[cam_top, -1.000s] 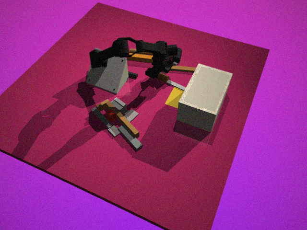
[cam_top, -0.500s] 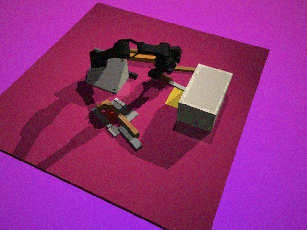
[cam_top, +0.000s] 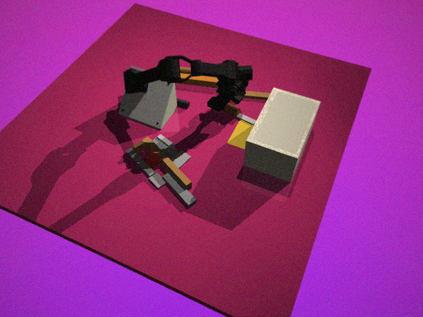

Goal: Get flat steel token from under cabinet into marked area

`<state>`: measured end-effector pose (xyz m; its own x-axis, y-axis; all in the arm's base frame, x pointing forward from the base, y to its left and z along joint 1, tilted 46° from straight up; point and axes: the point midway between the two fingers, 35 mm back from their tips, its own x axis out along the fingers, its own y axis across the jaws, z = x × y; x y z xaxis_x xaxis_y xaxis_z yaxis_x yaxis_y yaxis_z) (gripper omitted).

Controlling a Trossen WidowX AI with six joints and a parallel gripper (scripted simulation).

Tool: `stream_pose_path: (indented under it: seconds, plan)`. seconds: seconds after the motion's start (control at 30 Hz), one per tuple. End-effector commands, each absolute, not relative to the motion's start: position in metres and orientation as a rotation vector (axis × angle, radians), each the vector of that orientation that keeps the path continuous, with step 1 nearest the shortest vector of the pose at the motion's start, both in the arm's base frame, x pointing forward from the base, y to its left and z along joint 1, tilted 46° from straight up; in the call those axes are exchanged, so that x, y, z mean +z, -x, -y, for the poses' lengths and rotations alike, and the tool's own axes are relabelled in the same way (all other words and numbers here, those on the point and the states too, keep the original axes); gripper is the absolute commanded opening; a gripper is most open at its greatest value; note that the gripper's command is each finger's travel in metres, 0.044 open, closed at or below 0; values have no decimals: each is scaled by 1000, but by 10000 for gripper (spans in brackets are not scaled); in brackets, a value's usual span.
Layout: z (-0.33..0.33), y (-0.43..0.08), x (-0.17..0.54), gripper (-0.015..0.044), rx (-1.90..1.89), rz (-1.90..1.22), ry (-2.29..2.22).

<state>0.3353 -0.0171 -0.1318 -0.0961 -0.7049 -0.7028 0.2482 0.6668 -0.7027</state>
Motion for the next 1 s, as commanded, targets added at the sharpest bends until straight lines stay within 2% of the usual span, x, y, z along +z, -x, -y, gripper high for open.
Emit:
stream_pose_path:
  seconds: [0.0, 0.97]
  plan:
    - [18, -342, -132, 0, -832, -1461, 403]
    - [24, -371, -129, 0, -833, -1459, 403]
